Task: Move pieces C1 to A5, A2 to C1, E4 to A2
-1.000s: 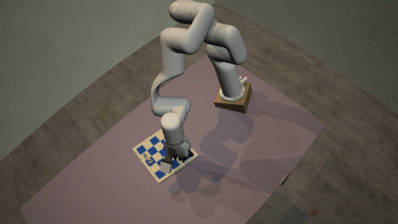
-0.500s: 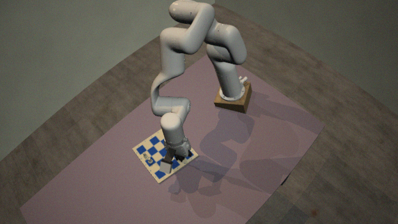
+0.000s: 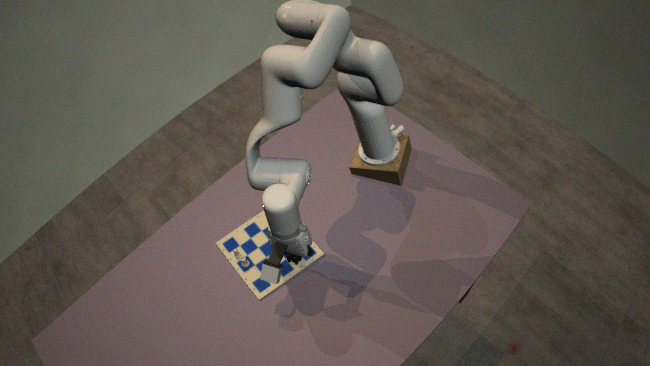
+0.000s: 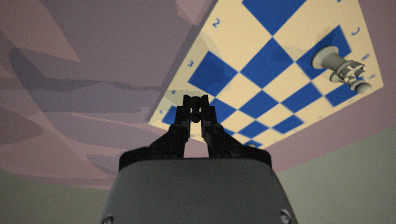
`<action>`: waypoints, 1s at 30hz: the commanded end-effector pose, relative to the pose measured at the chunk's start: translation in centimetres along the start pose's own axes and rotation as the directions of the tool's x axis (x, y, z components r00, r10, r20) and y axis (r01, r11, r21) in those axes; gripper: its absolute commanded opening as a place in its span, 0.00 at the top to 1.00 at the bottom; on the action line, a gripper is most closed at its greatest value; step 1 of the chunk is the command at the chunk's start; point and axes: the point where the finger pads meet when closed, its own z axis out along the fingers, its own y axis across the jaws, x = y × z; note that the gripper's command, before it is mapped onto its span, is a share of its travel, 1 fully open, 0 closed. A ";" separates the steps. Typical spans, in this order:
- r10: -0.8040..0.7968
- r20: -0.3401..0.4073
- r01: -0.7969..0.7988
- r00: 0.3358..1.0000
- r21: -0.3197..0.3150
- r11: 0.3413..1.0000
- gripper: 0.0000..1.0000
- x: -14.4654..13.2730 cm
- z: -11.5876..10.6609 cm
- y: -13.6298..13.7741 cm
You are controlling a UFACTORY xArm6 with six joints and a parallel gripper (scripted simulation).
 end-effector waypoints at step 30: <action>0.000 -0.003 0.000 1.000 0.000 1.000 1.00 0.1 -10.0 0.0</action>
